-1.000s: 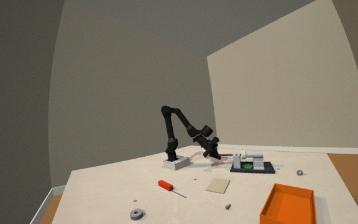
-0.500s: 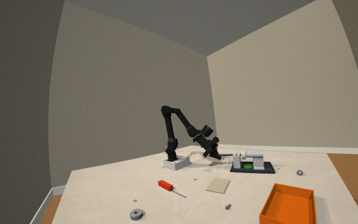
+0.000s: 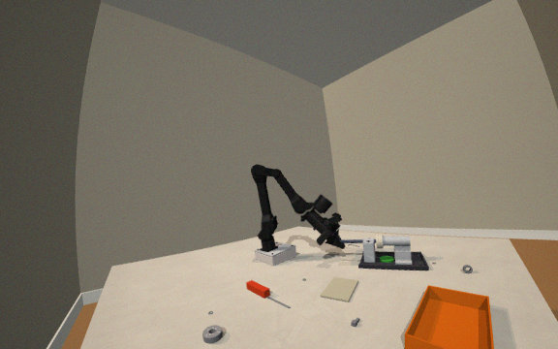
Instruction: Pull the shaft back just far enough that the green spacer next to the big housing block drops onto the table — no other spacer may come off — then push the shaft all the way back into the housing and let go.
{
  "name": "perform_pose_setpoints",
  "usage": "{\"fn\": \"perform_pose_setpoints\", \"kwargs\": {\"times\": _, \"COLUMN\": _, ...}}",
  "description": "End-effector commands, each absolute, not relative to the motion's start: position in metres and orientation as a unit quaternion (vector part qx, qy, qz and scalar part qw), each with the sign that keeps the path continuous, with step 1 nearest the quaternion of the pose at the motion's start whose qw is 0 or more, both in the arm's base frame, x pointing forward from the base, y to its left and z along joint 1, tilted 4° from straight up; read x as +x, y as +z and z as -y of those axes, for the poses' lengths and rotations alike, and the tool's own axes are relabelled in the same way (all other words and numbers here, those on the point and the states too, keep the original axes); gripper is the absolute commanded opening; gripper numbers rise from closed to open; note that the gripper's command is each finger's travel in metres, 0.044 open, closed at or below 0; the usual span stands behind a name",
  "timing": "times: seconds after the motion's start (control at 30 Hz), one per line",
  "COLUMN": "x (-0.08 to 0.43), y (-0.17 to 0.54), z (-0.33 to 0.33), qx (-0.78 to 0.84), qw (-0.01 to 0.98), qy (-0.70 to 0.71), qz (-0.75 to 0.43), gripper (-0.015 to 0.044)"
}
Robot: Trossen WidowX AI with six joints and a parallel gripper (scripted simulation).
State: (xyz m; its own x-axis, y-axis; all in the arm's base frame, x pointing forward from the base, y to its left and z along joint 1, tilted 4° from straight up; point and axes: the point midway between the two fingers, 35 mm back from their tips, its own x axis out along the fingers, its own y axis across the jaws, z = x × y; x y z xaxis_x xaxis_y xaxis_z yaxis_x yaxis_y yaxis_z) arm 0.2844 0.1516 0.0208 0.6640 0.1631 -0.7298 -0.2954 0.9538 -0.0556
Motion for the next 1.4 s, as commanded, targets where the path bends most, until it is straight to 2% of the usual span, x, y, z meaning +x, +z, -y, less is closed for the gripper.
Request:
{"fn": "perform_pose_setpoints", "kwargs": {"times": 0.0, "x": 0.2863, "y": 0.0225, "z": -0.1529, "qx": -0.083, "qw": 0.910, "qy": 0.128, "qz": -0.386, "gripper": 0.0000}}
{"fn": "perform_pose_setpoints", "kwargs": {"times": 1.37, "x": 0.2904, "y": 0.0236, "z": -0.1540, "qx": -0.083, "qw": 0.910, "qy": 0.128, "qz": -0.386, "gripper": 0.0000}}
